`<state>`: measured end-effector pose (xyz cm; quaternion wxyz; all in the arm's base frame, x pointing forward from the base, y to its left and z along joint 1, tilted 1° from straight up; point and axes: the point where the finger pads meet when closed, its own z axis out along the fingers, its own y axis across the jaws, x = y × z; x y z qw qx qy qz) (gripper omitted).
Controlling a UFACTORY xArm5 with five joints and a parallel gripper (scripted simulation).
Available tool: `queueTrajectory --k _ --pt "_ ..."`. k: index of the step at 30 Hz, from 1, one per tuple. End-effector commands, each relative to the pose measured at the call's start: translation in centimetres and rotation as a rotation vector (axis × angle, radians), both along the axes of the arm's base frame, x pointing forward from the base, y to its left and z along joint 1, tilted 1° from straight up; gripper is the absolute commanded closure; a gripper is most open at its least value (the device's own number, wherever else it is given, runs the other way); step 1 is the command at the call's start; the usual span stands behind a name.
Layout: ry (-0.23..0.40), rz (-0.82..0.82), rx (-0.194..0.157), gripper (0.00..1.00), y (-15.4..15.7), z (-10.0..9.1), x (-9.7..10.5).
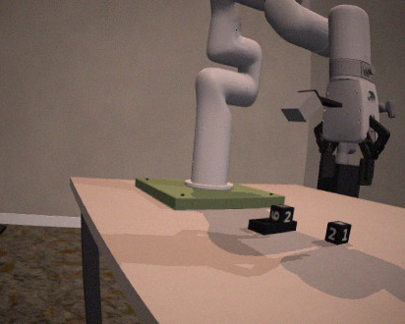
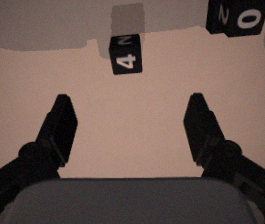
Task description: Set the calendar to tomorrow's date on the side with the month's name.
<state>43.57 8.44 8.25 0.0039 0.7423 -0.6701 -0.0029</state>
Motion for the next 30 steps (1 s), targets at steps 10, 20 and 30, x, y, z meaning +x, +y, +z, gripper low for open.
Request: queueTrajectory --k 10,20,30 --pt "-0.003 0.089 0.001 0.51 0.28 -0.01 0.31" --pt "-0.003 0.089 0.001 0.51 0.28 -0.01 0.31" --pt "-0.003 0.089 0.001 0.51 0.28 -0.01 0.31"
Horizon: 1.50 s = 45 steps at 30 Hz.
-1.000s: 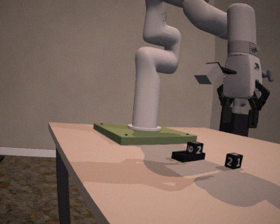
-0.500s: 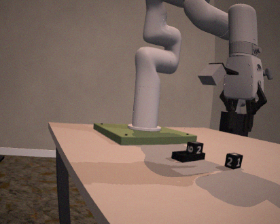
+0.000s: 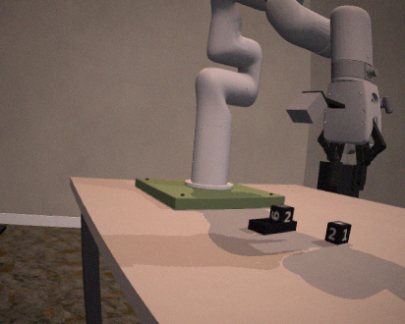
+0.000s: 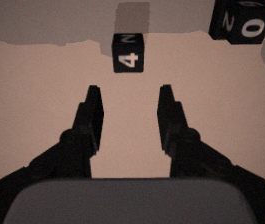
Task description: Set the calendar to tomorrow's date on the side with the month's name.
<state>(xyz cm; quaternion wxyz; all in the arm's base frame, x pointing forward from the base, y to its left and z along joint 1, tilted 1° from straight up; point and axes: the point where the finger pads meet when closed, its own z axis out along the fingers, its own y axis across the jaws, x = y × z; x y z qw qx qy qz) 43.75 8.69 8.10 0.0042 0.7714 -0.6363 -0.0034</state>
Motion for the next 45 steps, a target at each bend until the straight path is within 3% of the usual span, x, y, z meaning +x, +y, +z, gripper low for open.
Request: queueTrajectory --k 1,30,45 --pt "-0.004 0.000 0.001 0.51 0.0 0.1 0.1" --pt "-0.004 0.000 0.001 0.51 0.0 -0.8 0.1" --pt "-0.004 0.000 0.001 0.51 -0.1 -3.1 0.1"
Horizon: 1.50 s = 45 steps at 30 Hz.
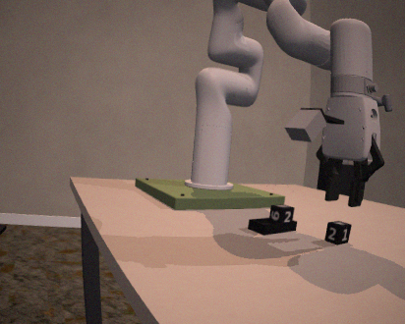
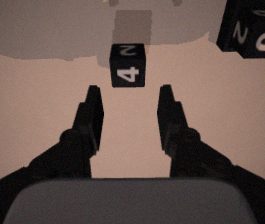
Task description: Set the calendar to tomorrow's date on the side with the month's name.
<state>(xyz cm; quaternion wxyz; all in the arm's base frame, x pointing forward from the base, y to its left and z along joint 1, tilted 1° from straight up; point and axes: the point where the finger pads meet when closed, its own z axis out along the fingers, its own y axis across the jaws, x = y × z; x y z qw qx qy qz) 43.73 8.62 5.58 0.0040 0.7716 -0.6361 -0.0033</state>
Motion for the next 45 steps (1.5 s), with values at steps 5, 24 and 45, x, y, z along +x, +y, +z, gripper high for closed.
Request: queueTrajectory --k 5,24,45 --pt "-0.004 0.000 0.001 0.51 0.0 -1.0 0.2" --pt "-0.004 0.000 0.001 0.51 0.0 -2.5 0.2" --pt "-0.004 0.000 0.001 0.51 -0.1 -2.5 0.2"
